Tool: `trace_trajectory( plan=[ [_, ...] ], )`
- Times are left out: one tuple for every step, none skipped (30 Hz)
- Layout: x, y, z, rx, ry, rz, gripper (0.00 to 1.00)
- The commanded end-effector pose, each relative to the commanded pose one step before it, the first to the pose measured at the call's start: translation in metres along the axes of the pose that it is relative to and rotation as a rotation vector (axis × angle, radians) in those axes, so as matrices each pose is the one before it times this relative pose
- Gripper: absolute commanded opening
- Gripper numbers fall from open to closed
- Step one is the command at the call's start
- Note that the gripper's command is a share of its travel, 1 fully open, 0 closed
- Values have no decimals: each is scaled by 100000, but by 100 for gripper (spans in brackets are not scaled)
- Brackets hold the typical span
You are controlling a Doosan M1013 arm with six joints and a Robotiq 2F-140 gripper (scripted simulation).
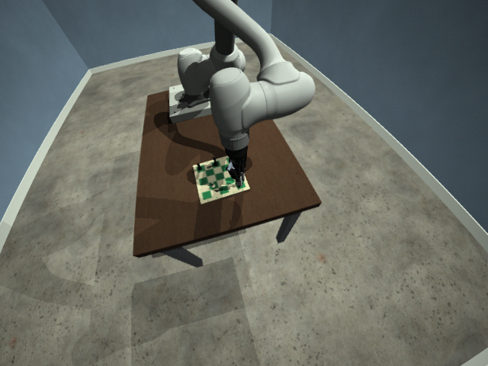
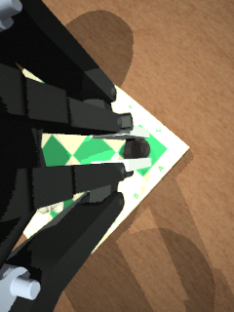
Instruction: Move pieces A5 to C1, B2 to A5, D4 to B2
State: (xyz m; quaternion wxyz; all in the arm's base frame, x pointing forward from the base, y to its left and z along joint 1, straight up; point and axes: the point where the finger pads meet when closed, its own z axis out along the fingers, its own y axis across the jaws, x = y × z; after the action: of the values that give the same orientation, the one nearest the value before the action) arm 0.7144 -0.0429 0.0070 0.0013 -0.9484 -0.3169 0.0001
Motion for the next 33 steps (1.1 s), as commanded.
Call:
trace_trajectory(
  plan=[
    [4,-2,-15,4,24,-3,0],
    [0,0,0,0,0,0,0],
    [0,0,2,0,0,0,0],
    [0,0,5,0,0,0,0],
    [0,0,8,0,0,0,0],
    [0,0,13,0,0,0,0],
    [0,0,17,0,0,0,0],
    [0,0,0,0,0,0,0],
    [0,0,0,0,0,0,0],
    [0,0,21,0,0,0,0],
    [0,0,25,0,0,0,0],
    [0,0,28,0,0,0,0],
    [0,0,31,0,0,0,0],
    [0,0,33,0,0,0,0],
    [0,0,33,0,0,0,0],
    [0,0,33,0,0,0,0],
    [0,0,33,0,0,0,0],
    [0,0,31,0,0,0,0],
    [0,0,28,0,0,0,0],
    [0,0,25,0,0,0,0],
    [0,0,21,0,0,0,0],
    [0,0,17,0,0,0,0],
    [0,0,12,0,0,0,0],
    [0,0,8,0,0,0,0],
    [0,0,0,0,0,0,0],
    [0,0,0,0,0,0,0],
    [0,0,5,0,0,0,0],
    [0,0,2,0,0,0,0],
    [0,0,0,0,0,0,0],
    [0,0,0,0,0,0,0],
    [0,0,0,0,0,0,0],
    [0,0,0,0,0,0,0],
    [0,0,0,0,0,0,0]
  ],
)
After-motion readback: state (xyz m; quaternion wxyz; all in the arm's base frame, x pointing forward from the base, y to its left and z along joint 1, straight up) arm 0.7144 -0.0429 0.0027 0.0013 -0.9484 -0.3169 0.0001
